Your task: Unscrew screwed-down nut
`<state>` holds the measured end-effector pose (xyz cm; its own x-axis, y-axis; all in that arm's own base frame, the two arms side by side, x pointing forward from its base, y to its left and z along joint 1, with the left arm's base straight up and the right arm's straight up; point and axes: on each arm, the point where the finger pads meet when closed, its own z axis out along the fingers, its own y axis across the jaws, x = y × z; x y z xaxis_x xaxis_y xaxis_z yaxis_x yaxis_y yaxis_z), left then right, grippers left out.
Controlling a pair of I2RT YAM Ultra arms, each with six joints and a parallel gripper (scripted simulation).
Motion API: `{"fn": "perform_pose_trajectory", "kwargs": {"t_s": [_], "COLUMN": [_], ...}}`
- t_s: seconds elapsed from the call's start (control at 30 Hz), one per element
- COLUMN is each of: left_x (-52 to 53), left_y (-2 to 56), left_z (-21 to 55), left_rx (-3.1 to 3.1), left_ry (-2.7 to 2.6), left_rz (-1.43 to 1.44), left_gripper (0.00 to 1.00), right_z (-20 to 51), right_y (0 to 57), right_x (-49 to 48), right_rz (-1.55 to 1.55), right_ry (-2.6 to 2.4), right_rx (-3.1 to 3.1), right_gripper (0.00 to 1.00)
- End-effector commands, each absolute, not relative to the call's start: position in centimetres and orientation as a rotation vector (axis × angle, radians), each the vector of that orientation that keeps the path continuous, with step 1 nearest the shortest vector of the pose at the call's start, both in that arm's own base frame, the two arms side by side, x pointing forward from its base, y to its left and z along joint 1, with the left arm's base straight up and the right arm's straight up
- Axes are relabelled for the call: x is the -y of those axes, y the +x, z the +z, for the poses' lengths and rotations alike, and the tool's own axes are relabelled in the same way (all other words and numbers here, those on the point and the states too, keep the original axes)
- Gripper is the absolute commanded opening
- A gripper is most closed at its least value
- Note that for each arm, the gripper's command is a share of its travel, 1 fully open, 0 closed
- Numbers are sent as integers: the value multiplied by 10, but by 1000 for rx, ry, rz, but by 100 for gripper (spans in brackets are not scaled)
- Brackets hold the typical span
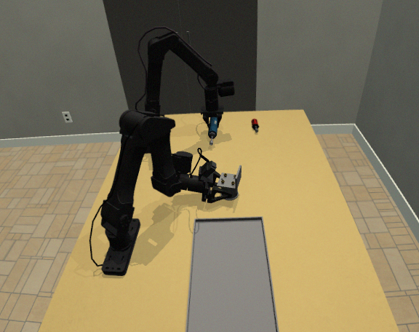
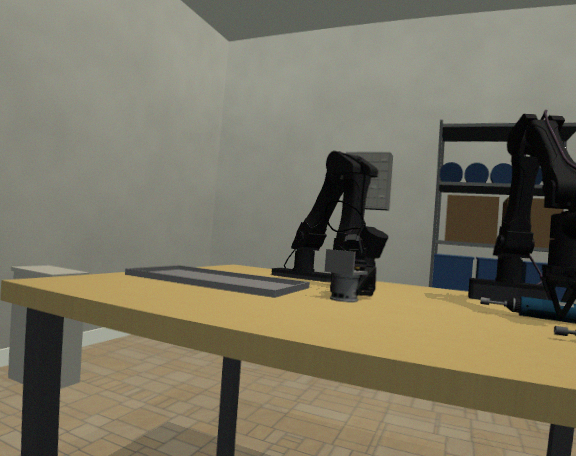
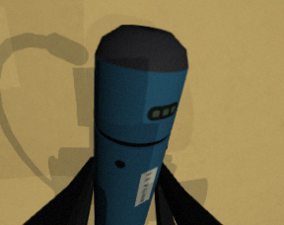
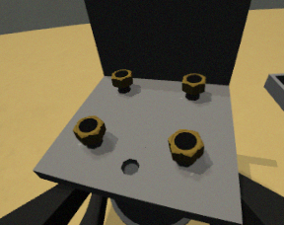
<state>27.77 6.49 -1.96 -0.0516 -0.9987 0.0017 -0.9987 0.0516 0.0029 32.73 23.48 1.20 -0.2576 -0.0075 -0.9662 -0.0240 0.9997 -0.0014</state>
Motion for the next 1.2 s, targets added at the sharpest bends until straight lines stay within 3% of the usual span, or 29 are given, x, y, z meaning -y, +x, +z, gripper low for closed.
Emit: {"fn": "perform_pose_trajectory", "kwargs": {"t_s": [0.0,0.13,0.17,0.7,0.73,1.17], "left_x": [-69,-69,-69,-67,-67,-67], "left_y": [282,282,282,282,282,282], "left_z": [-18,-18,-18,-17,-17,-17], "left_rx": [2309,2309,2309,2293,2293,2293], "left_ry": [2172,2172,2172,2171,2171,2171], "left_rz": [6,6,6,10,10,10], "left_gripper": [42,42,49,49,57,57], "right_z": [9,9,9,9,9,9], "right_y": [330,330,330,330,330,330], "right_x": [-237,-237,-237,-237,-237,-237], "right_rz": [17,17,17,17,17,17], "right_ry": [-27,-27,-27,-27,-27,-27], "right_rx": [-1842,-1842,-1842,-1842,-1842,-1842], "right_gripper": [59,59,59,59,59,59]}}
